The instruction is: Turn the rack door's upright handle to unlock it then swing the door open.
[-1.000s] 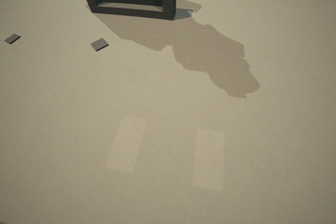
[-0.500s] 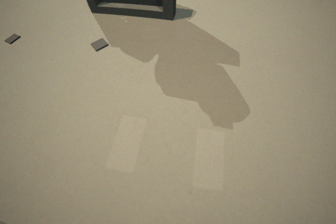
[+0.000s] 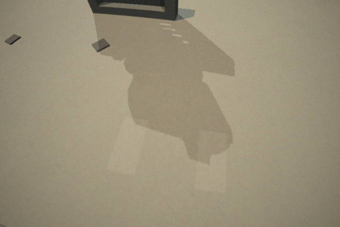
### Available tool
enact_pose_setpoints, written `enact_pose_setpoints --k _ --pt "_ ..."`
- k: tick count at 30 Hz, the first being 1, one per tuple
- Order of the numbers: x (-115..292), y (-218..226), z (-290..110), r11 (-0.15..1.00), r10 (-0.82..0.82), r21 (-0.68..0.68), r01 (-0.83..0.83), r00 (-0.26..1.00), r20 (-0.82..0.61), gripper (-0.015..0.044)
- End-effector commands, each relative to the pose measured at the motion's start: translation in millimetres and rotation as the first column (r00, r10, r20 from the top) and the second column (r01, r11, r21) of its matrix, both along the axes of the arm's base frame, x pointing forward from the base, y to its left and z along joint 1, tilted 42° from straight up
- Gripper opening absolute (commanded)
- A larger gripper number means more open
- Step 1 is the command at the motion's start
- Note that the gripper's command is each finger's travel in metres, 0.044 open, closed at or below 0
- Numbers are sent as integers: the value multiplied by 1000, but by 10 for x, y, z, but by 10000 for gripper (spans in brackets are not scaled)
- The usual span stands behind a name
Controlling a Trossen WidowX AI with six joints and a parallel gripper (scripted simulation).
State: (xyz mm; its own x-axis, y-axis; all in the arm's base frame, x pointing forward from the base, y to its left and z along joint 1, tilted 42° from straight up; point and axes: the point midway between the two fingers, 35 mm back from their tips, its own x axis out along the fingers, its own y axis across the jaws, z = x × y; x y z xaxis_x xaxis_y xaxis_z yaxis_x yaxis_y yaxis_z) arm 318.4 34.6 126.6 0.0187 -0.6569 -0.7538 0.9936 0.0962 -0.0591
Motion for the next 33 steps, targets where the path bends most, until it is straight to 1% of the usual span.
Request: enact_pose_setpoints --k 1,7,14,19,24,29,33 --pt "-1 3 -6 991 136 7 -136 984 -120 281" --pt "-1 3 -6 936 346 49 -348 887 -304 281" --pt "-1 3 -6 817 551 148 -557 678 -487 281" --pt "-1 3 -6 703 657 244 -668 477 -584 281" --pt "-1 3 -6 572 722 356 -739 247 -646 281" --pt "-1 3 -5 432 743 477 -765 2 -669 281" --pt "-1 4 -5 320 726 575 -753 -195 -659 281"
